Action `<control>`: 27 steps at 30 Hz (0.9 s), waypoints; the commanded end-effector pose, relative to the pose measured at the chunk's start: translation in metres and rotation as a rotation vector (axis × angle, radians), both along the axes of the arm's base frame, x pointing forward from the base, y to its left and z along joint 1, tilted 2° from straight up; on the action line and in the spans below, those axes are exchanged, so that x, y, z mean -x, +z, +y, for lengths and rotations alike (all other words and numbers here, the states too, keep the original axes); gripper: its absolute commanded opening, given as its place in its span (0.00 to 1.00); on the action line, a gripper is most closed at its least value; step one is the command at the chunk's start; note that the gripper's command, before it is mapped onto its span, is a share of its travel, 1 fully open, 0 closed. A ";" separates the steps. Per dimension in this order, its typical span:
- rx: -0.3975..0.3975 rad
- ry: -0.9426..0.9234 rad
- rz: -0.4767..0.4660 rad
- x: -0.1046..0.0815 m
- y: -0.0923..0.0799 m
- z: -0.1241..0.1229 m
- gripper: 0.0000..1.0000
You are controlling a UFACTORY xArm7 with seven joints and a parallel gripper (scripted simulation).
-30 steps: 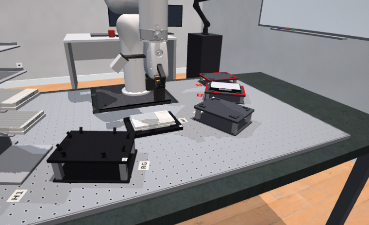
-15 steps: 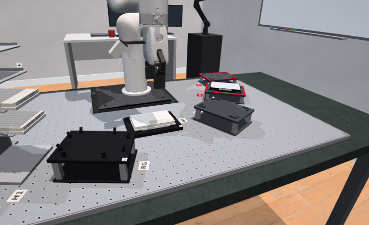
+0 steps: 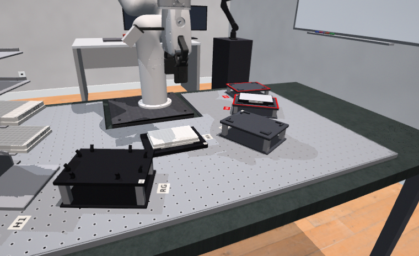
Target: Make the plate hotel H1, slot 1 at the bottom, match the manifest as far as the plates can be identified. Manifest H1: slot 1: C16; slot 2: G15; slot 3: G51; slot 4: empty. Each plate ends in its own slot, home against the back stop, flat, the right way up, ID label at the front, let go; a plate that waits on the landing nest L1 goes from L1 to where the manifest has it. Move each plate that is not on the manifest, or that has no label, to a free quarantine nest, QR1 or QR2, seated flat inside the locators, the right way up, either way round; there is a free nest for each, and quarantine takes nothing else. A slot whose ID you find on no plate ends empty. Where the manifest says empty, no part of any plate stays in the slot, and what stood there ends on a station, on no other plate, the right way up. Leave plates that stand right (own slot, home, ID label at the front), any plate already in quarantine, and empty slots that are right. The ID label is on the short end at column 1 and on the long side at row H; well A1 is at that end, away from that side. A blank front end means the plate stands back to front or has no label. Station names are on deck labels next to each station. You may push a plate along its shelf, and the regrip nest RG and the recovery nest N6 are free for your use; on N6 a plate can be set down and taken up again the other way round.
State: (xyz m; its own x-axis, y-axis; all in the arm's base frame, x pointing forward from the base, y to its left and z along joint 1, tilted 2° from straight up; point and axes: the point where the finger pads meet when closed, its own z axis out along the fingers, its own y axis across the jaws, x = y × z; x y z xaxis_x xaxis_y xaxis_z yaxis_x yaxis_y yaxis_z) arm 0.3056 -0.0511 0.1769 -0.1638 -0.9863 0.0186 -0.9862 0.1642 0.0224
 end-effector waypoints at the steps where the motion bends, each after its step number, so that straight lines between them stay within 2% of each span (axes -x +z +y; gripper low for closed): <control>1: 0.001 0.000 -0.003 -0.001 0.018 0.000 1.00; 5: 0.001 0.000 -0.003 -0.001 0.025 0.000 1.00; 20: 0.000 0.000 -0.003 -0.002 0.075 0.001 1.00; 27: 0.000 0.000 -0.003 -0.002 0.078 0.001 1.00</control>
